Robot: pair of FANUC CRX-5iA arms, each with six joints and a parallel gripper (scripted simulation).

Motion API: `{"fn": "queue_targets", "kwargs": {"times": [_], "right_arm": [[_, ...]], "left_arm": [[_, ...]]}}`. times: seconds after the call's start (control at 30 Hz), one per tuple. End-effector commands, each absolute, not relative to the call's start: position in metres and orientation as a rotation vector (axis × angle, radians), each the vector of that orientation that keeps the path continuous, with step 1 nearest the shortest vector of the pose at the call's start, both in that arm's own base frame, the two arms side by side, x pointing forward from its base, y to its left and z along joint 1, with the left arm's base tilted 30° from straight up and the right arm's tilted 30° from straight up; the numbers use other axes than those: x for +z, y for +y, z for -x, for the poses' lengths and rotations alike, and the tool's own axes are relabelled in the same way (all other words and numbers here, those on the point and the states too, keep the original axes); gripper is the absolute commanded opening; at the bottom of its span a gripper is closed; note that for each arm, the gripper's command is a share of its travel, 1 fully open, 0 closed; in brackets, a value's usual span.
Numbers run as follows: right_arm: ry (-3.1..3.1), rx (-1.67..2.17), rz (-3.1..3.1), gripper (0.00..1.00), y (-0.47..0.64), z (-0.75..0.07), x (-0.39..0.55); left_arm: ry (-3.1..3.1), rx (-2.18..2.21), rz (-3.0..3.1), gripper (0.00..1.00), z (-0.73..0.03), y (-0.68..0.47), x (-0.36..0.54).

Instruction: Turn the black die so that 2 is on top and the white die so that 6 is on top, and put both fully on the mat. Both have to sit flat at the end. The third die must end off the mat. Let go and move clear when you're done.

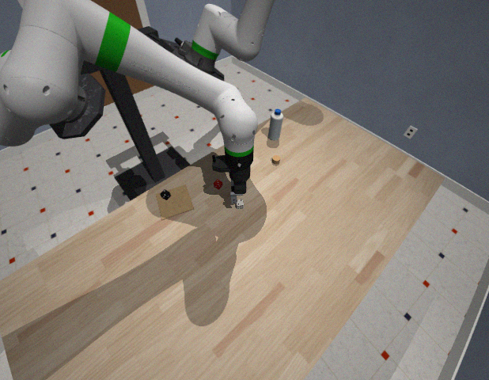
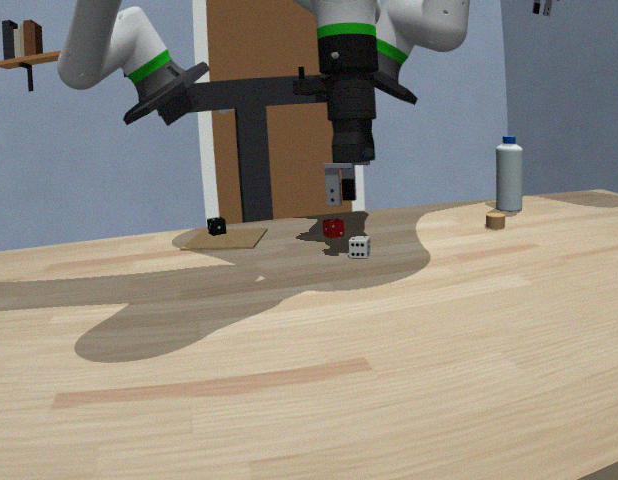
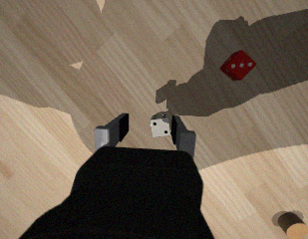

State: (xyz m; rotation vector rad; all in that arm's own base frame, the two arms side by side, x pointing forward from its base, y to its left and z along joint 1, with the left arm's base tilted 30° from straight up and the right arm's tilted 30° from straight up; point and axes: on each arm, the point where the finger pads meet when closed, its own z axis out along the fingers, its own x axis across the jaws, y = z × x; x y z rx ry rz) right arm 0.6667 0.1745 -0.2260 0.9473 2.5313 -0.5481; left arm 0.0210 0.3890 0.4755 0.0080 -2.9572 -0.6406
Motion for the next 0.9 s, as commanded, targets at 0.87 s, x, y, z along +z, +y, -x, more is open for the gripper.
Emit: {"fn": "queue_targets", "kwargs": {"times": [0.87], "right_arm": [[2.682,-0.614,-0.736,0.87,0.1964,-0.6753,-0.2346]], "left_arm": [[-2.957,-0.643,-0.008,1.0,-0.0211,0.3889,0.4764]]}}
